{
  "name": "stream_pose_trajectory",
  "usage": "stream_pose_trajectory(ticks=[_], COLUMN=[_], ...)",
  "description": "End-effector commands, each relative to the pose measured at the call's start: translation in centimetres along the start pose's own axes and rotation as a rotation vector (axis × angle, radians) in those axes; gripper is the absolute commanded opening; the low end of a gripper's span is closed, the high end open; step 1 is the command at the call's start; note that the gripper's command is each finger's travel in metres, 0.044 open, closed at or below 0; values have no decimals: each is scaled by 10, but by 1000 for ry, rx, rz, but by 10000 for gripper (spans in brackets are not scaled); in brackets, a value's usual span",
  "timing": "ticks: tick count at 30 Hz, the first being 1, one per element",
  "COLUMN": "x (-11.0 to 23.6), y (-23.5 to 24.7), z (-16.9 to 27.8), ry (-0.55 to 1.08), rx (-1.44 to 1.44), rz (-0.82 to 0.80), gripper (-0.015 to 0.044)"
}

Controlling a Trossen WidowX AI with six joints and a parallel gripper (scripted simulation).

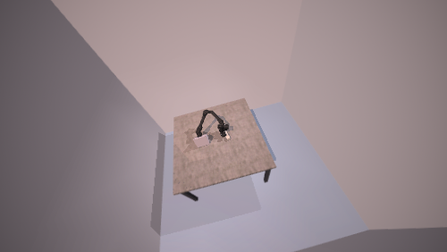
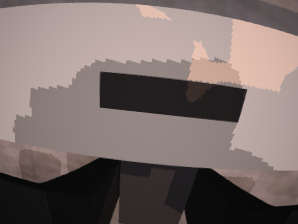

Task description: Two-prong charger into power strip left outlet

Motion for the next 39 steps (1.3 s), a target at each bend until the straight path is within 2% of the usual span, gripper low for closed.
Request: stream_pose_trajectory(ticks=[1,39], x=[6,0], y=[1,0], z=[-5,0], ry=[-31,-1], rx=[15,1], rz=[2,0], gripper=[0,0])
Point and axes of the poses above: the point midway between the two fingers, 35 mm back from their tips, its own x axis back along the fingers, its own y axis across the jaws, z = x × y, the point moved 9 cm from there along x, back along the fingers, and after that the axes turned 1 degree about x, right-handed, at the moved point
